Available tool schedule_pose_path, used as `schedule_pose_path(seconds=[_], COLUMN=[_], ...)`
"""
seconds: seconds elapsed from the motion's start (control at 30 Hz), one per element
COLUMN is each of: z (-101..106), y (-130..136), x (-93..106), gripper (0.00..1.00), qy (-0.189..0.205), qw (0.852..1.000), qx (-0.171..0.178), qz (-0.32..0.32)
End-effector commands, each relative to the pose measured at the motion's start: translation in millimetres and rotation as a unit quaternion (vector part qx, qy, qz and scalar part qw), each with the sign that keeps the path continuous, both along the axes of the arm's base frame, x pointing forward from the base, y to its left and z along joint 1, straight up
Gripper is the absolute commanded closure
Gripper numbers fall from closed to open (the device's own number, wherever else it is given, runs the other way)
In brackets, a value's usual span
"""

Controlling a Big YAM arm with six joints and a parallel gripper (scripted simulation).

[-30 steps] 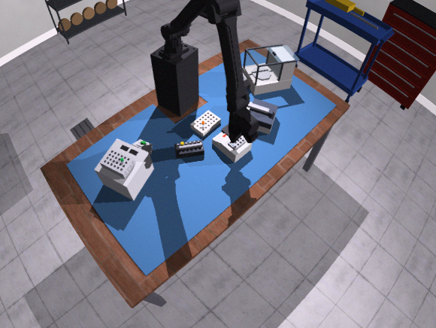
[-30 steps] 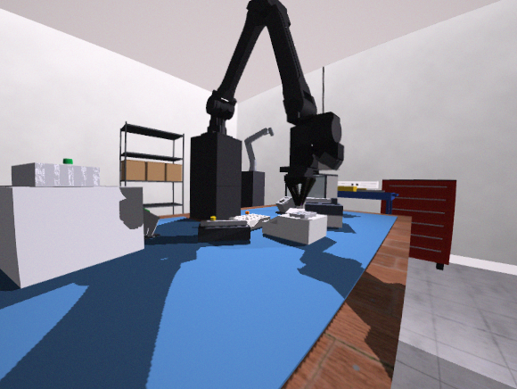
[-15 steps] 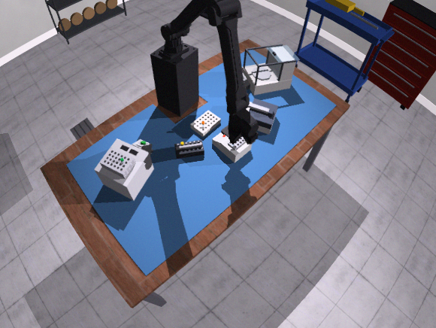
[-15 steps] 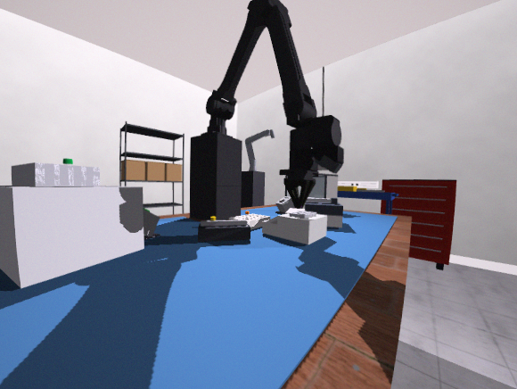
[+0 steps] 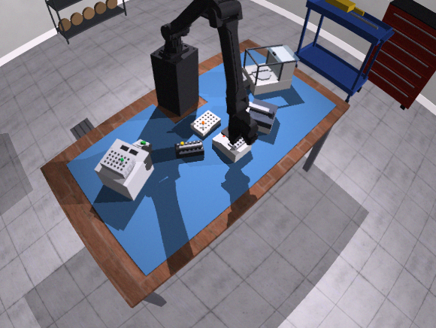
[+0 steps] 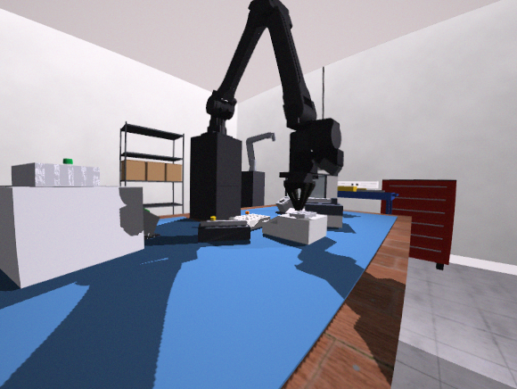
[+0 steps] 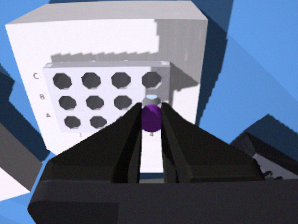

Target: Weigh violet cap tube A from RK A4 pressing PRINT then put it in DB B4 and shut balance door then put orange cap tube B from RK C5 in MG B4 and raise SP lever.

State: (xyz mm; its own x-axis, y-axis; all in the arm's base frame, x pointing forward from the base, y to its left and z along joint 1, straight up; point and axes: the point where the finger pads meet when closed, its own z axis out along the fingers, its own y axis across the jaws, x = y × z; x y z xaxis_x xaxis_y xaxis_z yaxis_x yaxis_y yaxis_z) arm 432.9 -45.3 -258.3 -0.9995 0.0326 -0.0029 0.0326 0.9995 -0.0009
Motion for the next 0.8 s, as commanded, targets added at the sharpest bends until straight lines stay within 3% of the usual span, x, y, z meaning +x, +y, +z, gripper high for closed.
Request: schedule_pose_path(seconds=[0.0,0.77], z=[-6.5,-6.5], y=[-4.8,-5.2], x=[6.3,6.0], gripper=[0.91,0.91], qy=[-0.004,-0.003], qw=[1.0,1.0], qx=[0.0,0.0], qz=[0.0,0.0])
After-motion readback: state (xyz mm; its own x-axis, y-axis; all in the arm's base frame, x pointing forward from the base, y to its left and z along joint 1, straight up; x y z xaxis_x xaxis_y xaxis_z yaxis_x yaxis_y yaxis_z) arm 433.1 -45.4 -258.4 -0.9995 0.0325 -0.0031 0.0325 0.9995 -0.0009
